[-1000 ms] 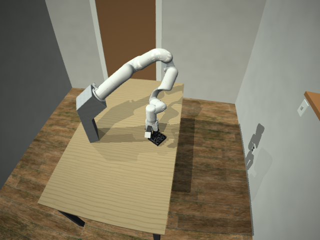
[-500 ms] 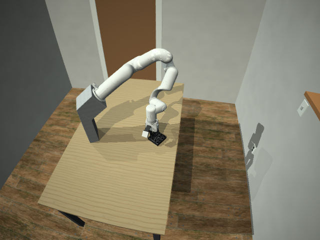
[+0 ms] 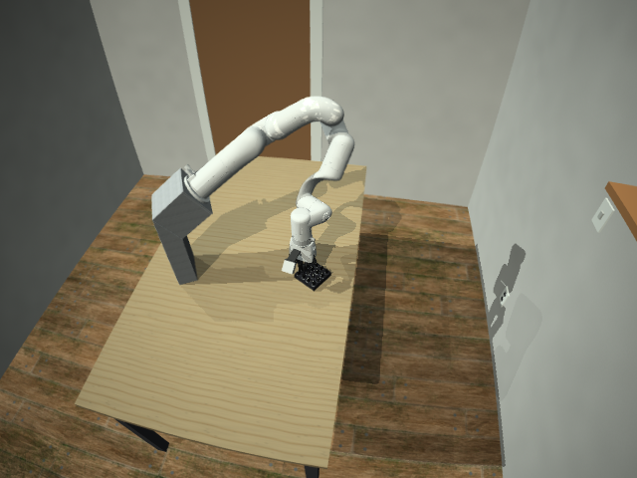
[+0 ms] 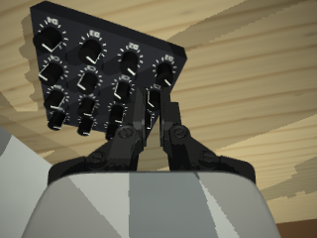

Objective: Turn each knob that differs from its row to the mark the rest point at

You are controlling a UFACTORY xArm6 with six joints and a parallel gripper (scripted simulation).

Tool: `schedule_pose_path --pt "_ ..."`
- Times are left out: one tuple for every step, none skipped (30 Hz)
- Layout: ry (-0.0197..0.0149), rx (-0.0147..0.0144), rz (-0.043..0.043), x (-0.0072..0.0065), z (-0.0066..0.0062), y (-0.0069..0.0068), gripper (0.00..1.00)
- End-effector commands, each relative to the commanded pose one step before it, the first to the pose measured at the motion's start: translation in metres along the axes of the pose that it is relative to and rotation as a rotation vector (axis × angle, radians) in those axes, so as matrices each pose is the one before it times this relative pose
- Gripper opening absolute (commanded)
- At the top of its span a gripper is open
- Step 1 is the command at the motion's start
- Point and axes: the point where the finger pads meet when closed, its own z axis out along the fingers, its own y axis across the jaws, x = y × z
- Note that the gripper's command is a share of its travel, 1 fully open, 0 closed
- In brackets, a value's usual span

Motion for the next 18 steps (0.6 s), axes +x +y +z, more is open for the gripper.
schedule_pose_path --pt "0.00053 0.00063 0.00003 0.00012 -0.00035 -0.0003 0.08" --pt "0.0 0.0 0.0 0.0 0.0 0.0 0.08" --pt "0.0 0.0 0.0 0.0 0.0 0.0 0.19" --pt "0.0 0.0 0.0 0.0 0.0 0.0 0.19" --pt "0.0 0.0 0.0 0.0 0.0 0.0 0.19" --pt "0.0 0.0 0.0 0.0 0.0 0.0 0.19" --pt "0.0 0.0 0.0 0.0 0.0 0.0 0.19" --pt "0.0 0.0 0.0 0.0 0.0 0.0 0.19" --pt "0.0 0.0 0.0 0.0 0.0 0.0 0.19" --pt "0.0 0.0 0.0 0.0 0.0 0.0 0.19" --pt "0.0 0.0 0.0 0.0 0.0 0.0 0.19" --pt "0.0 0.0 0.0 0.0 0.0 0.0 0.19" --pt "0.0 0.0 0.0 0.0 0.0 0.0 0.19" --pt "0.0 0.0 0.0 0.0 0.0 0.0 0.19" --pt "0.0 0.0 0.0 0.0 0.0 0.0 0.19" --pt "0.0 0.0 0.0 0.0 0.0 0.0 0.19" --pt "0.0 0.0 0.0 0.0 0.0 0.0 0.19" --pt "0.0 0.0 0.0 0.0 0.0 0.0 0.19"
